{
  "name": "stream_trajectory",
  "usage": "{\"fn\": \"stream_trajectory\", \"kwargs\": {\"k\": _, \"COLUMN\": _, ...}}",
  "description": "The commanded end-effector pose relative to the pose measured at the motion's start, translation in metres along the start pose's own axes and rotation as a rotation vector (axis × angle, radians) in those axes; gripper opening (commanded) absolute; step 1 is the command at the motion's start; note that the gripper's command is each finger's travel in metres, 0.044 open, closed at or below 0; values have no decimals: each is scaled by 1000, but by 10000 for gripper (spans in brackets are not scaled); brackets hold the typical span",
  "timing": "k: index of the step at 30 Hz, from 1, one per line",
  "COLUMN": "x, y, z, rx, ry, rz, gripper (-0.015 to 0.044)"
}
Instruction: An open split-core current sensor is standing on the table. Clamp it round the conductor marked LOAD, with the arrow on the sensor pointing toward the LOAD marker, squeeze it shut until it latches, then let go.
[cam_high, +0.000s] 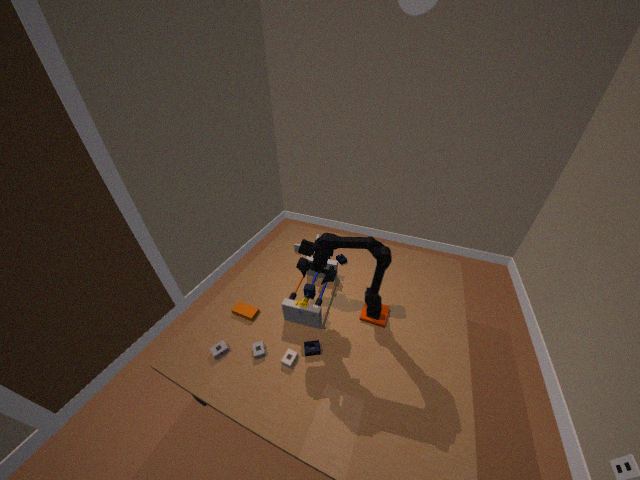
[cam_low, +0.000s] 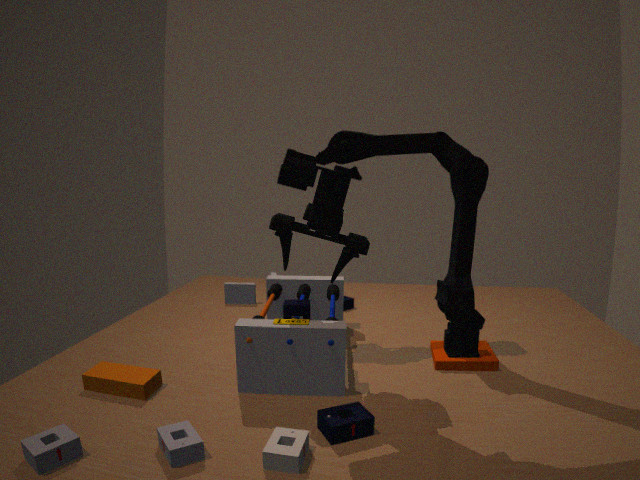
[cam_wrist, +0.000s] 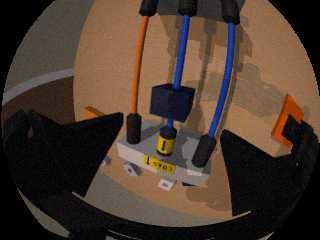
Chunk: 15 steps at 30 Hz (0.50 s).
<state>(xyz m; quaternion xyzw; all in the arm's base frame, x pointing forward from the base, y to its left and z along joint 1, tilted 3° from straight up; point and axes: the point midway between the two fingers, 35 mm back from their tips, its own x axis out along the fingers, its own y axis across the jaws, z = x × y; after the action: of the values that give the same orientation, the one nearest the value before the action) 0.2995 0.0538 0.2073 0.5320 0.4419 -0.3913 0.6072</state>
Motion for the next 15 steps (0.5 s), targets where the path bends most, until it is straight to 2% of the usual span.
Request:
{"fn": "stream_trajectory", "kwargs": {"k": 1, "x": -1, "y": 0, "z": 1, "rx": 6, "ry": -5, "rz": 2, "gripper": 440}}
{"fn": "stream_trajectory", "kwargs": {"k": 15, "x": 0, "y": -1, "z": -1, "rx": -9, "ry": -7, "rz": 0, "gripper": 440}}
